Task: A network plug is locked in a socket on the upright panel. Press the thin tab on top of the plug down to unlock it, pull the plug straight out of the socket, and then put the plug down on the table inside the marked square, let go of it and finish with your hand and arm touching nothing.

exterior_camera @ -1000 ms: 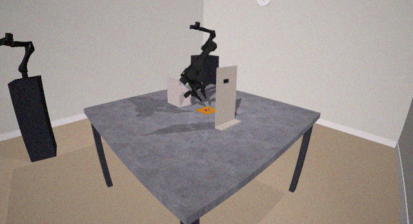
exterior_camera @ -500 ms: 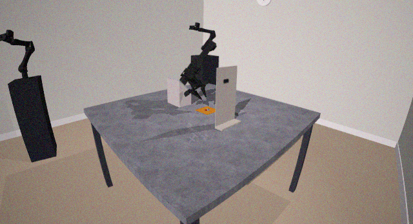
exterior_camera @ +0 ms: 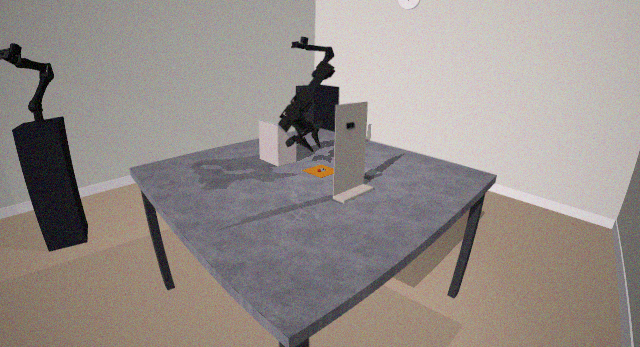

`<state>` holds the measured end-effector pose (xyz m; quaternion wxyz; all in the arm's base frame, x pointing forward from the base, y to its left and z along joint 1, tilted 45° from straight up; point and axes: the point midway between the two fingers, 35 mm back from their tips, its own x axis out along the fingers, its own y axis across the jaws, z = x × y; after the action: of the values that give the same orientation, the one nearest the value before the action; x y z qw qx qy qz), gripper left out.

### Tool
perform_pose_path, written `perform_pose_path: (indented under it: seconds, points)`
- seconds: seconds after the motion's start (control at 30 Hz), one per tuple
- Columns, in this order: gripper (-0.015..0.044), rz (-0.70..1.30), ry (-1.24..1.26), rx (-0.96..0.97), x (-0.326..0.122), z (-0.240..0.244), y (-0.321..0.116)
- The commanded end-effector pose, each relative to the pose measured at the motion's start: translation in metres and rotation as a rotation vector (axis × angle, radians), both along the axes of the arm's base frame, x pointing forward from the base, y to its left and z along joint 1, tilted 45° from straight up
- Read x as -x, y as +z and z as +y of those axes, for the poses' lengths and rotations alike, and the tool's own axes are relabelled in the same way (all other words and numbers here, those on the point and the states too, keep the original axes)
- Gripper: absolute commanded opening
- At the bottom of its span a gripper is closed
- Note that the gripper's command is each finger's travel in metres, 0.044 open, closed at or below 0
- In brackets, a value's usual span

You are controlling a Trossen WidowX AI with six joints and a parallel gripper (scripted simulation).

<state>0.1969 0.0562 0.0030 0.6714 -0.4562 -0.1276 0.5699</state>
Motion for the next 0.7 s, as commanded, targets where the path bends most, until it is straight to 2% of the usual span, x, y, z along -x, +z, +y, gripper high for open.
perform_pose_path:
  seconds: [0.0,0.67]
  points:
    - [0.0156,-0.012,0.002,0.004,-0.001,-0.002,0.004]
    - [0.0156,-0.019,0.000,-0.012,0.000,-0.009,0.021]
